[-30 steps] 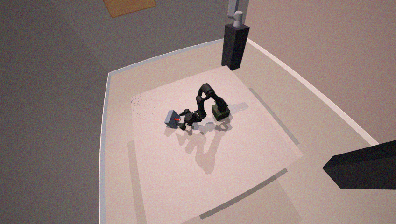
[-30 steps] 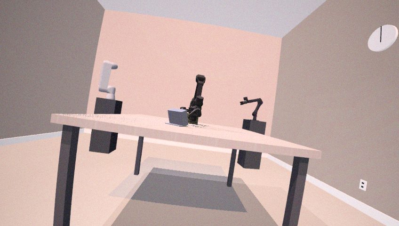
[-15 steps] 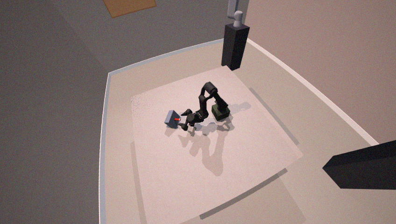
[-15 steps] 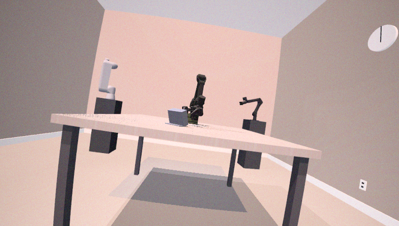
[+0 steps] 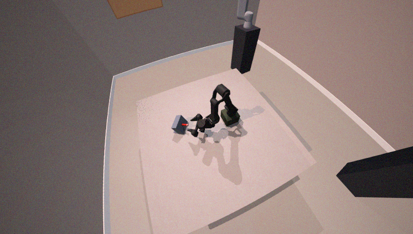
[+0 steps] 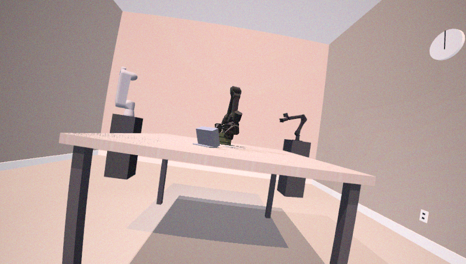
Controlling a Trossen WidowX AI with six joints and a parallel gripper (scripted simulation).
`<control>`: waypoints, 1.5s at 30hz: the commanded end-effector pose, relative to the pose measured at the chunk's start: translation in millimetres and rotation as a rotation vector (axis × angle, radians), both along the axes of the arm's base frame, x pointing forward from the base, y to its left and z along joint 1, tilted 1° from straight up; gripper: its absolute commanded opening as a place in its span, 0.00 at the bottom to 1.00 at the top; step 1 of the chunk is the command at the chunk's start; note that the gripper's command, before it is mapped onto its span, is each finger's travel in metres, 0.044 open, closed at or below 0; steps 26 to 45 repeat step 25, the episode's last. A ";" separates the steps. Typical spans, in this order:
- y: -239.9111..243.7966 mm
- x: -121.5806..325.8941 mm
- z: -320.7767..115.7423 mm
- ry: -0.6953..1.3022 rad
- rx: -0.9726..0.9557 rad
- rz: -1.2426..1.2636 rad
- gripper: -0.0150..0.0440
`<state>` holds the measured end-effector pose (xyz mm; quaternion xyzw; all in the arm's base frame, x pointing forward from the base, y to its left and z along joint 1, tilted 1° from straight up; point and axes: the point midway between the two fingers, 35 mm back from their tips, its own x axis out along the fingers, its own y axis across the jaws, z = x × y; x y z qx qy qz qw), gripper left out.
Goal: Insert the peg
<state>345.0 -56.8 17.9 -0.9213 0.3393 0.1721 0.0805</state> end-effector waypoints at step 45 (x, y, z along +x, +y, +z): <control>20.5 -21.4 13.0 -0.003 -0.002 0.000 1.00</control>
